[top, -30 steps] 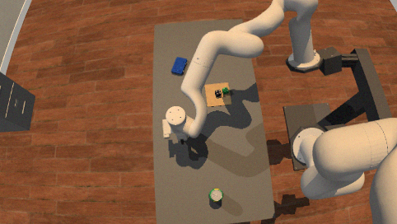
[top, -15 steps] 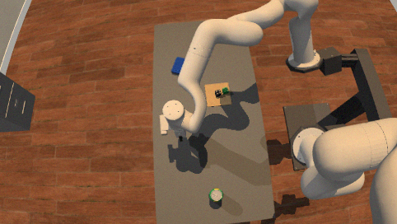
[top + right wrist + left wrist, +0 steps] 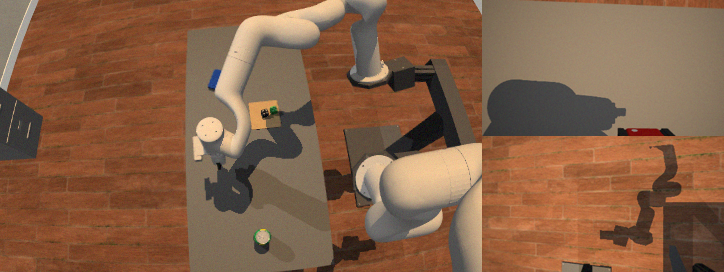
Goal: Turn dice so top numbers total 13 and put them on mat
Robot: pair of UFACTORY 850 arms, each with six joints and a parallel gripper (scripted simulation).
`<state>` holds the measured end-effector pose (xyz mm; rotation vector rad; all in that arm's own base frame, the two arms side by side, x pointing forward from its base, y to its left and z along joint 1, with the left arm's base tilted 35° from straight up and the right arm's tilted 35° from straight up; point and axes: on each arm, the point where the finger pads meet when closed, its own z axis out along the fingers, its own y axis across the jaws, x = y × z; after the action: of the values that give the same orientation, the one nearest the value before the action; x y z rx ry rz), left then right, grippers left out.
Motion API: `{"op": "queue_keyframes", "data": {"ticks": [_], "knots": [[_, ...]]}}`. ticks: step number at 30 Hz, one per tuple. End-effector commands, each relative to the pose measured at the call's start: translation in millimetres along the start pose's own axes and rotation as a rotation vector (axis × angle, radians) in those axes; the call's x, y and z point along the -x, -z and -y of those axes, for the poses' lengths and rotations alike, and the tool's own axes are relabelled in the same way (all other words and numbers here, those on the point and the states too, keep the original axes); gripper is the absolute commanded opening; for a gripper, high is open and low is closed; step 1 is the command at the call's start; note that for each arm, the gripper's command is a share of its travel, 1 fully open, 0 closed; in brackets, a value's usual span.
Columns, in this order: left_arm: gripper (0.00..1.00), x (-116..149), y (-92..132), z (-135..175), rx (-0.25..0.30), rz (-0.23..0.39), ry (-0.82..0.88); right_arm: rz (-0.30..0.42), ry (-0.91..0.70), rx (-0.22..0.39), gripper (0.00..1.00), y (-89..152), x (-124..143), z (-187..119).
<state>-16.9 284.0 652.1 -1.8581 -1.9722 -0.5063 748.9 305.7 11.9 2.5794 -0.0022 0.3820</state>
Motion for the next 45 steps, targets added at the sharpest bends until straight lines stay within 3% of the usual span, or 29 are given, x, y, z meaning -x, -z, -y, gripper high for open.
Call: {"op": "queue_keyframes", "data": {"ticks": [1,11,24,35,37,45], "knots": [[1.00,0,1,0,0.000,-0.002,0.000,-0.002,-0.001,-0.002,0.28,2,-1,0],[1.00,0,1,0,0.000,-0.002,0.000,-0.007,0.003,0.006,0.28,1,0,-8],[1.00,0,1,0,0.000,-0.002,0.000,-0.027,0.034,0.033,0.28,0,14,-54],[1.00,0,1,0,0.000,-0.002,0.000,-0.034,0.101,0.037,0.28,1,72,-130],[1.00,0,1,0,0.000,-0.002,0.000,-0.034,0.101,0.037,0.28,1,72,-130],[1.00,0,1,0,0.000,-0.002,0.000,-0.020,0.149,0.018,0.28,4,131,-178]]}}
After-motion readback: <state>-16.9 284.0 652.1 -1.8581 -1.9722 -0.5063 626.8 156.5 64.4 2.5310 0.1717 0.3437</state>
